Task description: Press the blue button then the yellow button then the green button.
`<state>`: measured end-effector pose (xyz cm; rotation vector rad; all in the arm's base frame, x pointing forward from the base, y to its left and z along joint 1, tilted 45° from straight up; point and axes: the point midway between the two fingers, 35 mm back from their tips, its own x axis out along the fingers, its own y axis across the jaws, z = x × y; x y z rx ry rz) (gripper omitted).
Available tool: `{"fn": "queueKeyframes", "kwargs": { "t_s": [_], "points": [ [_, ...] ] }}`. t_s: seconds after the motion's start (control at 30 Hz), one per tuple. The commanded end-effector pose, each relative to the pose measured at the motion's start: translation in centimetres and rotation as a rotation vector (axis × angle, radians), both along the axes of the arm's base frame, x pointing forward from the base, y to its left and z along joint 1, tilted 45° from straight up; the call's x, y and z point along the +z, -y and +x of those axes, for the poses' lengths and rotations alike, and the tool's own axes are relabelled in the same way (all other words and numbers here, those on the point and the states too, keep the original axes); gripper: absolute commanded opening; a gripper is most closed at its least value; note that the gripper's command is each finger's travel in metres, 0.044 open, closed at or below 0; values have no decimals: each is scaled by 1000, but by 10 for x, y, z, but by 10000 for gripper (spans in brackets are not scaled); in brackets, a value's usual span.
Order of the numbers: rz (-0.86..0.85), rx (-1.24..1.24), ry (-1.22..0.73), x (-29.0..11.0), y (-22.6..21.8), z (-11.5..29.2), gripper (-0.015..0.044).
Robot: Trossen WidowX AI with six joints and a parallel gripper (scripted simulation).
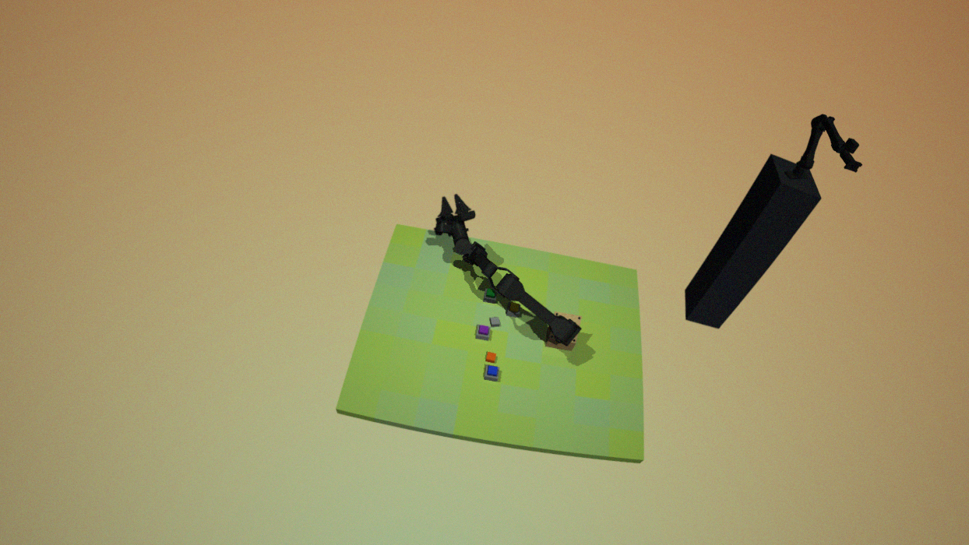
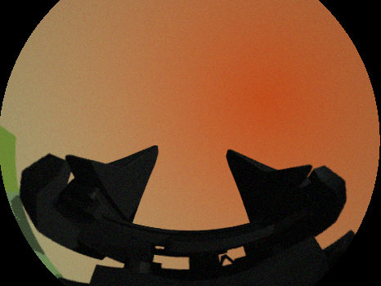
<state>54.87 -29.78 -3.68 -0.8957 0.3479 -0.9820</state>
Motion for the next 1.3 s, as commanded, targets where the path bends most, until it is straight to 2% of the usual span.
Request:
{"fn": "queueKeyframes", "kwargs": {
  "t_s": [0.0, 0.2, 0.47, 0.87, 1.27],
  "points": [
    [5, 10, -5, 1, -1, 2, 400],
    [198, 318, -172, 35, -63, 58, 400],
    [453, 563, -339, 60, -139, 64, 400],
    [783, 747, -525, 86, -224, 21, 400],
    [1175, 834, -730, 121, -308, -69, 400]
  ]
}}
